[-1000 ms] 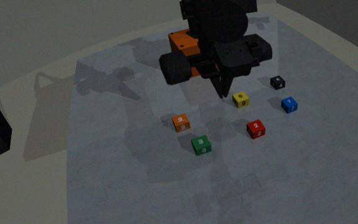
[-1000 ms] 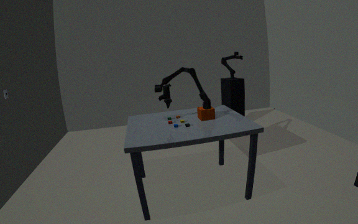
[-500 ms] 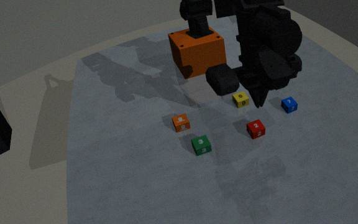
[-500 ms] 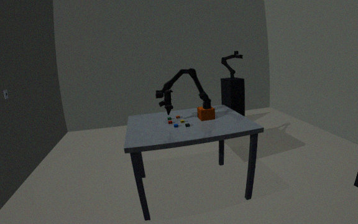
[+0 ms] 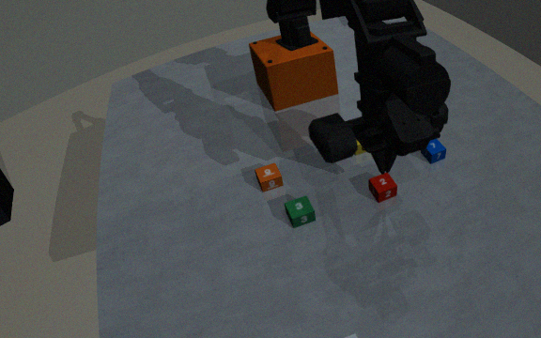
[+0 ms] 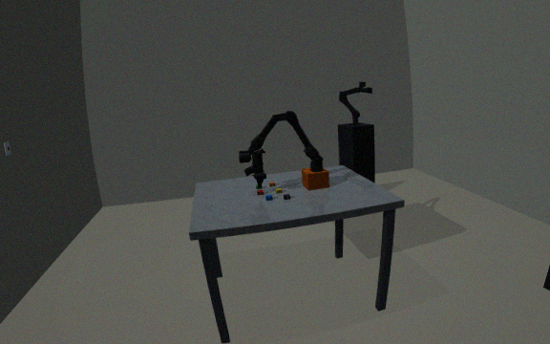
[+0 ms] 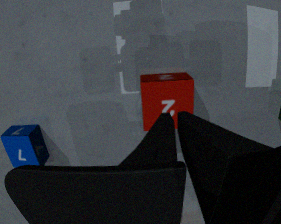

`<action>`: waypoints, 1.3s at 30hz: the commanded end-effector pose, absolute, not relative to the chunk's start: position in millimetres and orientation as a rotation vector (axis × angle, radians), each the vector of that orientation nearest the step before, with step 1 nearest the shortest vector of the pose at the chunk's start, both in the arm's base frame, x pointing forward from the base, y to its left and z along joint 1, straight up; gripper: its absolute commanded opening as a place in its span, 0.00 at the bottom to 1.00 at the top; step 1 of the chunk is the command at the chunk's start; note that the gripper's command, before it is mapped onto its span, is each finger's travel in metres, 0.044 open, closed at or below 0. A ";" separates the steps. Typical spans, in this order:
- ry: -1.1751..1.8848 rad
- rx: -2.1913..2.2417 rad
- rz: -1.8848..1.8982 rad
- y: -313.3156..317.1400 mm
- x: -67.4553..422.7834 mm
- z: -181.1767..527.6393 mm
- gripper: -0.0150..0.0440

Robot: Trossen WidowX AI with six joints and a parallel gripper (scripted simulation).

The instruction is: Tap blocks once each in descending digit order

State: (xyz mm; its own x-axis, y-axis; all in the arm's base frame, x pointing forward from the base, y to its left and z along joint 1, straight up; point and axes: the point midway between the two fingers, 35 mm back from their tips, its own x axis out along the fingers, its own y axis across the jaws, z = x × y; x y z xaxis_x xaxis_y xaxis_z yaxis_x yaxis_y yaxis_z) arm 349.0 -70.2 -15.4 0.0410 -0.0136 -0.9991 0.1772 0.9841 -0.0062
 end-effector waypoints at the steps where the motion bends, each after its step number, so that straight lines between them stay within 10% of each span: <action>1: 1.532 0.136 -0.151 -70.0 347.5 -24.2 0.29; 39: 1.533 0.136 -0.151 -65.1 337.7 71.3 0.29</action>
State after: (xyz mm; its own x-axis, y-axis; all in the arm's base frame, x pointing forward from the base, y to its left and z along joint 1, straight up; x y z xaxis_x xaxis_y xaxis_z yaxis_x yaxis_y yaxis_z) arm 346.8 -68.8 71.7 0.0508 -0.0154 -0.9986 0.1783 0.9840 -0.0061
